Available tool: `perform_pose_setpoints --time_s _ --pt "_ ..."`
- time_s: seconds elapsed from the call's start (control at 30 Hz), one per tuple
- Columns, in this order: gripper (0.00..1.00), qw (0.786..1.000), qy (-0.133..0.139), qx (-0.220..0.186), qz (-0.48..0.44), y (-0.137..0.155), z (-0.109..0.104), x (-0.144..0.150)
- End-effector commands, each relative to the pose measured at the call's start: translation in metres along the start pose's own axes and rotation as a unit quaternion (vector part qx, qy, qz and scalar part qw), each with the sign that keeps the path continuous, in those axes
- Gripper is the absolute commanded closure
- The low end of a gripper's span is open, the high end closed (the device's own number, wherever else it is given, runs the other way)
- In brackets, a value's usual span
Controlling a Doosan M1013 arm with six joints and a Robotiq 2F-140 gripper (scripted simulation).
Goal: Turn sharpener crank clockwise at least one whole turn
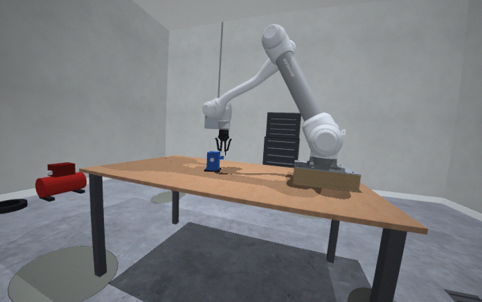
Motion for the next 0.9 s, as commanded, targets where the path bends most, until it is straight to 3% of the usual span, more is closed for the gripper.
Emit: perform_pose_setpoints --time_s 0.0,0.53,0.87 --pt "1.0 1.0 0.0 0.0 0.0 0.0 0.0 0.0" --pt "1.0 1.0 0.0 0.0 0.0 0.0 -0.003 0.0" --pt "1.0 1.0 0.0 0.0 0.0 0.0 -0.018 0.003"
Point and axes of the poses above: the point where the finger pads meet when closed, its own z axis out along the fingers, its own x axis across the jaws, y = z × x, the point moved 1 cm from there along -z, back along the fingers, and after that the axes turned 3 degrees about z, right-handed, at the moved point
